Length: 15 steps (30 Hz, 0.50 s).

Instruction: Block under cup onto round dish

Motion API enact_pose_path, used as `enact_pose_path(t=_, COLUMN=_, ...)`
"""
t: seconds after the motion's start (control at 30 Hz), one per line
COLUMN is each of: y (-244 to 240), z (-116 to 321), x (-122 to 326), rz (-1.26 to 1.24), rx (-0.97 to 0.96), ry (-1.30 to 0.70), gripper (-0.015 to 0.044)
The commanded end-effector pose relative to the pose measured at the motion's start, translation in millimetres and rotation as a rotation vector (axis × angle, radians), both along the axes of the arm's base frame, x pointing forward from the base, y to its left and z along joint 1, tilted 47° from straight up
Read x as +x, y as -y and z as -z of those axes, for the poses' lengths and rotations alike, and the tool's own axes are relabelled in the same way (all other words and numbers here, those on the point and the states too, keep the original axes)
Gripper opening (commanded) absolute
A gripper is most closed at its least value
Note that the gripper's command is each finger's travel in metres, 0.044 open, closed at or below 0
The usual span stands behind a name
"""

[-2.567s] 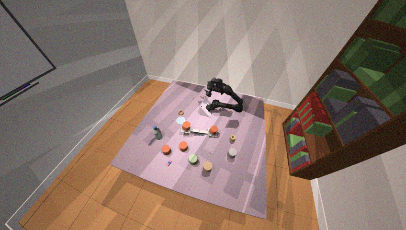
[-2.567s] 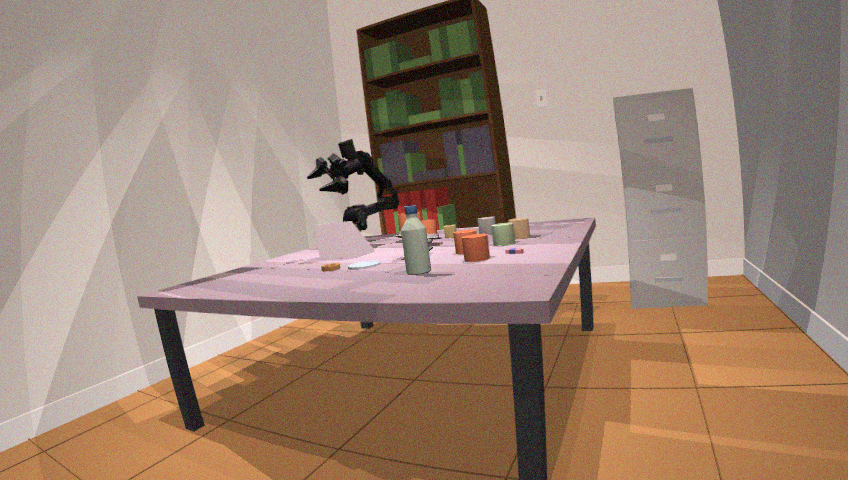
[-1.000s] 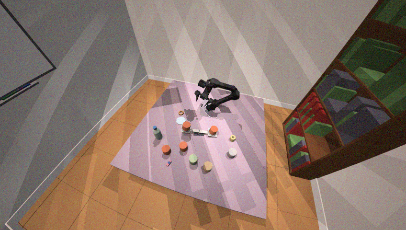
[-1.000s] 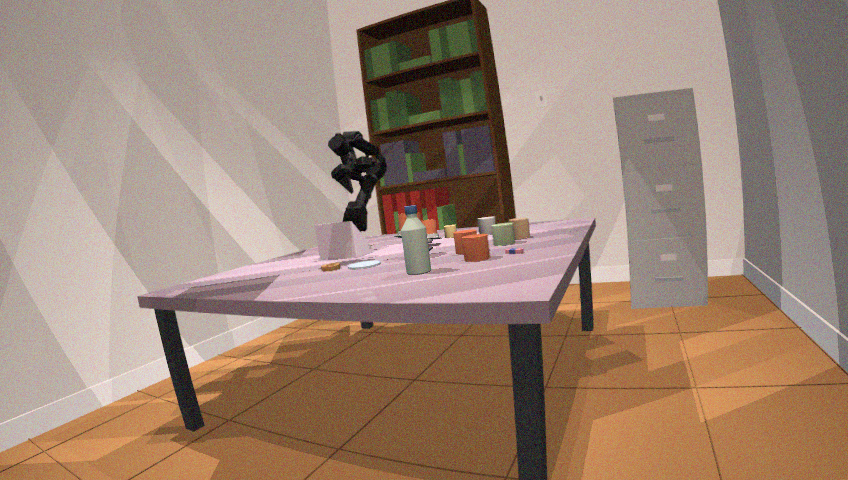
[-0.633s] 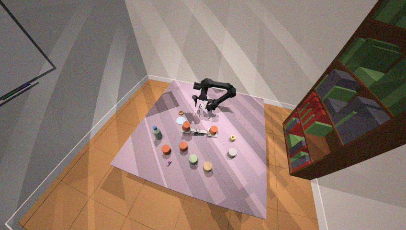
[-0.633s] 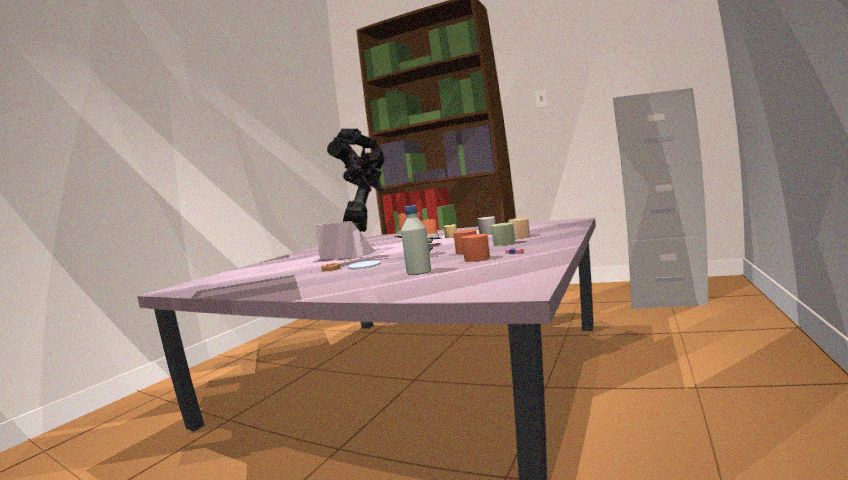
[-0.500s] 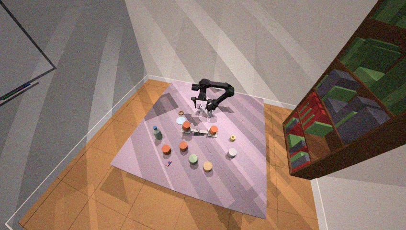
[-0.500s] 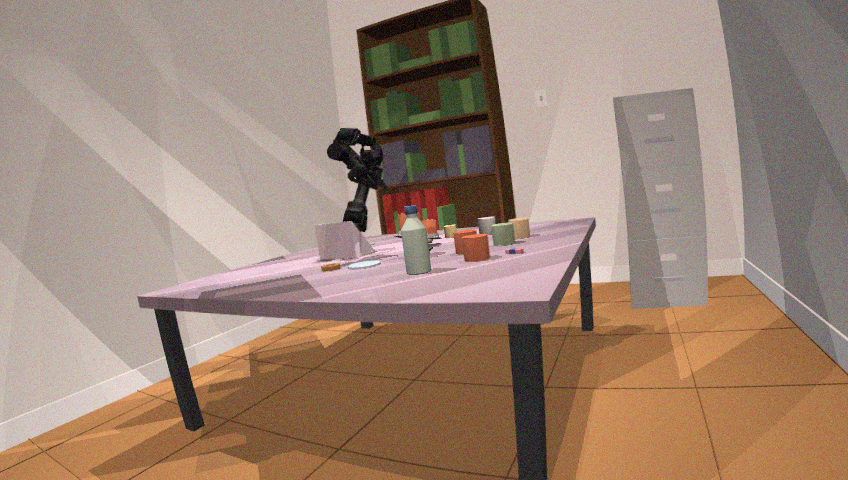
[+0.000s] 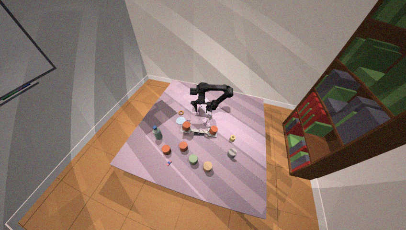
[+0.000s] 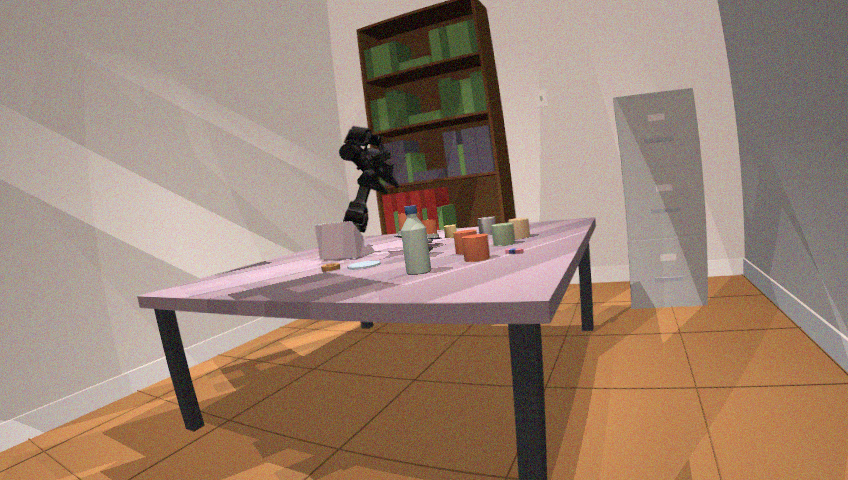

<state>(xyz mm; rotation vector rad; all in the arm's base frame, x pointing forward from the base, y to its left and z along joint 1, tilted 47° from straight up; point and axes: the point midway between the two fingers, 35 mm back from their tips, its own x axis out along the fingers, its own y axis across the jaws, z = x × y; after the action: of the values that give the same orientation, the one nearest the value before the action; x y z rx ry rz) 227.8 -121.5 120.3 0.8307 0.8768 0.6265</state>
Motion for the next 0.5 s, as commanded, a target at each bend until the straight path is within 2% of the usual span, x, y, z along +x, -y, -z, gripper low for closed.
enact_pose_path(t=0.0, y=-12.0, z=-5.0, x=7.2, rz=-0.017, rx=0.019, ry=-0.086, gripper=0.044)
enact_pose_path(t=0.47, y=-66.1, z=-18.5, x=29.7, rz=-0.01, rx=0.105, ry=-0.529, gripper=0.044)
